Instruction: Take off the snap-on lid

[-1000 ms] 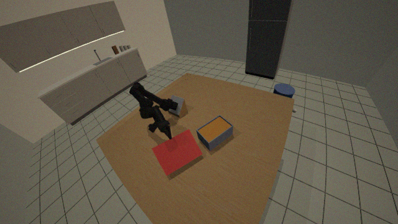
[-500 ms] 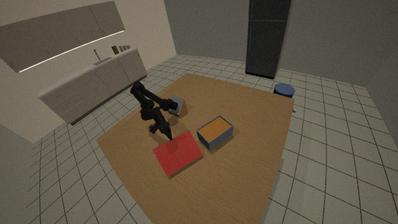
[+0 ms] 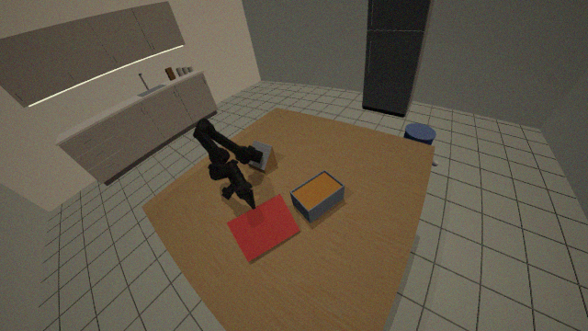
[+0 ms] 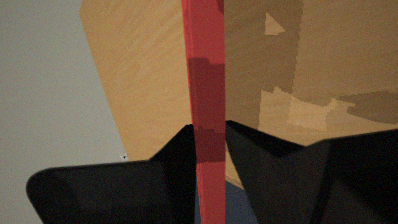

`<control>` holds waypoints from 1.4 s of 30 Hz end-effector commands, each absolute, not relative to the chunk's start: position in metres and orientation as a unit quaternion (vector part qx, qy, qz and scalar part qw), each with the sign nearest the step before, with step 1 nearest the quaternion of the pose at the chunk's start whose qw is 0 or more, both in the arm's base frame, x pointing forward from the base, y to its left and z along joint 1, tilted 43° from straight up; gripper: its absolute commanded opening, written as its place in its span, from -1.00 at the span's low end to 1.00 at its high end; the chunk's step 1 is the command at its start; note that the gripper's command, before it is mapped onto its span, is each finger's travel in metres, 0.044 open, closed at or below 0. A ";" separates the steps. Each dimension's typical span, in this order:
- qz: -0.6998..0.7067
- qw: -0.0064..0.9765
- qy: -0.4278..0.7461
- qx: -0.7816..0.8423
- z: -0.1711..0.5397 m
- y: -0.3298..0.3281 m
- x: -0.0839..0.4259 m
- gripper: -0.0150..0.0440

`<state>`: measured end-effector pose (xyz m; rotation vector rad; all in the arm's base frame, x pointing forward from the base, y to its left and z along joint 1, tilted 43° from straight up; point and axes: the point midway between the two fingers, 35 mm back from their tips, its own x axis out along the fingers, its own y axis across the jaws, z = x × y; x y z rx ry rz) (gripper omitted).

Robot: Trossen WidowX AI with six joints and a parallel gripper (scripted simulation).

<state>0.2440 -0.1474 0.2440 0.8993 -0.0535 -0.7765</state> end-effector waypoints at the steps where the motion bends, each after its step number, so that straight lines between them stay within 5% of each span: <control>1: -0.363 0.830 -0.024 0.422 0.241 -0.149 0.245 -0.49; 42: -0.363 0.831 -0.024 0.421 0.218 -0.172 0.246 -0.49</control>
